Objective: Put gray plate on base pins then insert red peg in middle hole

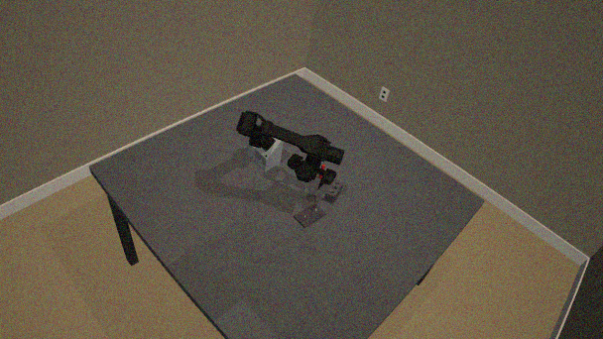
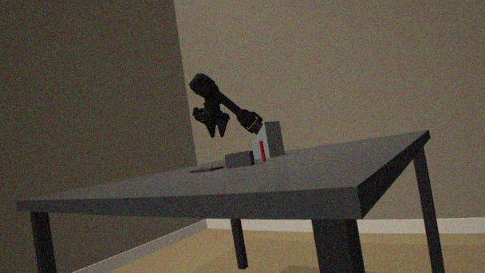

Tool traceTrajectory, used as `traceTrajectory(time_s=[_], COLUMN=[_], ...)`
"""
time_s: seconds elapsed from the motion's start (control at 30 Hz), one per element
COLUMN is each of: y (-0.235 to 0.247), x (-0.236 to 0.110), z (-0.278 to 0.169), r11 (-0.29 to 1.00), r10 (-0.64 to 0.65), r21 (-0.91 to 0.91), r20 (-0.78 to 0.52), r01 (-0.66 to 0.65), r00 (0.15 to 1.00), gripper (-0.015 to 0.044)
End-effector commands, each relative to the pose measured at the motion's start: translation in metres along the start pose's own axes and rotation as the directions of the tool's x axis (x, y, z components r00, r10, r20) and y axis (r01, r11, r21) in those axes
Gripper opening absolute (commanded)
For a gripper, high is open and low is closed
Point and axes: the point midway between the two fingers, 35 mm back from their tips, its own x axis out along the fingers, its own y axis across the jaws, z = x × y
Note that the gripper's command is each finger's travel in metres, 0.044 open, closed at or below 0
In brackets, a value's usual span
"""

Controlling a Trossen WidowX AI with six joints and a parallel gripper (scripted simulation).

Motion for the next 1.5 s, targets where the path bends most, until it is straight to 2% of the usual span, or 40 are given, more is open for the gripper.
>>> traceTrajectory(time_s=[0.0, 0.2, 0.27, 0.47, 0.6, 1.47], y=[0.038, 0.081, 0.085, 0.085, 0.085, 0.086], x=[-0.002, 0.006, 0.007, 0.01, 0.041, 0.08], z=[-0.038, -0.098, -0.105, -0.106, -0.106, -0.107], r11=[1.0, 1.0, 1.0, 1.0, 1.0, 1.0], r10=[0.002, 0.002, 0.001, 0.002, 0.001, 0.002], r21=[-0.005, -0.002, -0.001, -0.001, -0.001, -0.001], r20=[-0.003, 0.0, 0.0, 0.0, 0.001, 0.002], r01=[-0.002, -0.002, -0.001, -0.002, -0.001, -0.002], r00=[1.0, 1.0, 1.0, 1.0, 1.0, 1.0], gripper=[0.044, 0.044, 0.044, 0.044, 0.044, 0.044])
